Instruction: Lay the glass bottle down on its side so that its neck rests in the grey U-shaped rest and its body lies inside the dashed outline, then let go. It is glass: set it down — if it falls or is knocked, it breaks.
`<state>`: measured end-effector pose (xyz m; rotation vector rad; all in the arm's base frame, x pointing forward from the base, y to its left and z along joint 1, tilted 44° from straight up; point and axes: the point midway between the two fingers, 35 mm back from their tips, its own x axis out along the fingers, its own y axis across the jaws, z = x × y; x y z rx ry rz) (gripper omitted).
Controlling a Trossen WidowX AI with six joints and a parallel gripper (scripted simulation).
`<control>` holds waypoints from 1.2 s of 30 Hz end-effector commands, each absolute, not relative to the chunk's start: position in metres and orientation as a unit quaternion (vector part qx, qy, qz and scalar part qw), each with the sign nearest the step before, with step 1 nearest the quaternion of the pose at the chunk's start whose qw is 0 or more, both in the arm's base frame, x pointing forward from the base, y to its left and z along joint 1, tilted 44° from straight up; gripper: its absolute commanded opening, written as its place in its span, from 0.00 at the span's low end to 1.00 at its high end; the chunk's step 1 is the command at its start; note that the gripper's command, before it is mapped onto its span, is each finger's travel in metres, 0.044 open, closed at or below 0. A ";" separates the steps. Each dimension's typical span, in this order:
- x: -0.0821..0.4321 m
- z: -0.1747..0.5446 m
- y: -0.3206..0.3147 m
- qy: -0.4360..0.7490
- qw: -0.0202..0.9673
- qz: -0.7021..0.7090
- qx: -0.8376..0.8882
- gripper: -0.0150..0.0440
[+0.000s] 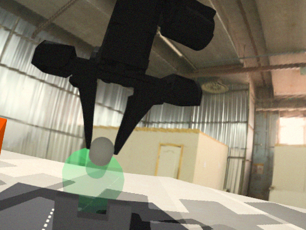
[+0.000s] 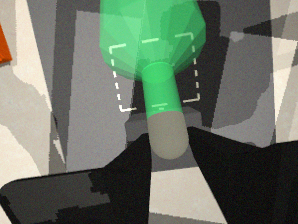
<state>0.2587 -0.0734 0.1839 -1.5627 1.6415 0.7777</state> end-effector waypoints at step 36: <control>0.255 0.180 -0.109 0.642 0.369 0.293 -0.604 0.44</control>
